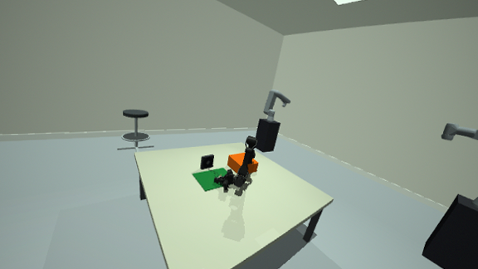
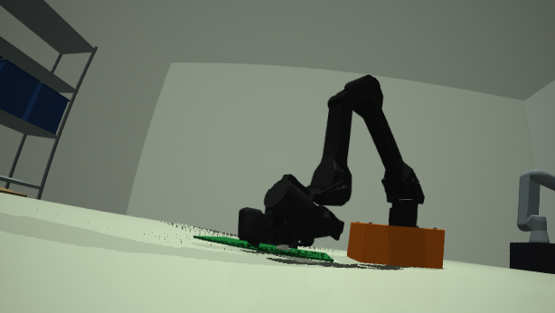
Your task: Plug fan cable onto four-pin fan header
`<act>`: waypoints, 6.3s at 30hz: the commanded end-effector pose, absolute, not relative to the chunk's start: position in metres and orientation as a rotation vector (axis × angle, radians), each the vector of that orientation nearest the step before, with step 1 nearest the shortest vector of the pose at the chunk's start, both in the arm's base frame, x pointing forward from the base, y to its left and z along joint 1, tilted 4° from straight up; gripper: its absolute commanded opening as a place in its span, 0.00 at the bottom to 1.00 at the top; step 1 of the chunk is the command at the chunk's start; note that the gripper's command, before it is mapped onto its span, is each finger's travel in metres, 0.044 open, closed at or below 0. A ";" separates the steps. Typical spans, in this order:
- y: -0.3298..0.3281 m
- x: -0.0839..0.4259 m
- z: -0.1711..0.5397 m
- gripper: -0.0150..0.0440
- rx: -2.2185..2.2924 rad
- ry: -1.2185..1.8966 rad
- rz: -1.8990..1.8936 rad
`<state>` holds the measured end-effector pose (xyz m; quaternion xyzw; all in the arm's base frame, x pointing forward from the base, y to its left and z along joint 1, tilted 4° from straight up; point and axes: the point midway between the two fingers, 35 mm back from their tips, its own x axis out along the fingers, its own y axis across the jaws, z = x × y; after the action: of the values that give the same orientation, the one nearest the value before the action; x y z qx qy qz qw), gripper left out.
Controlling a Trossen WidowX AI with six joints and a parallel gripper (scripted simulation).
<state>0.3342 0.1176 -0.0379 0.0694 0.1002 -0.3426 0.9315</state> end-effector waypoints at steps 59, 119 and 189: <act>0.150 0.302 -0.026 0.49 0.157 0.246 -0.695; 0.131 0.273 0.025 1.00 0.212 1.018 -0.916; 0.077 0.371 0.020 1.00 0.775 1.448 -0.641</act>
<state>0.3680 0.0751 0.0222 0.3326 0.6384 -0.2844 0.6332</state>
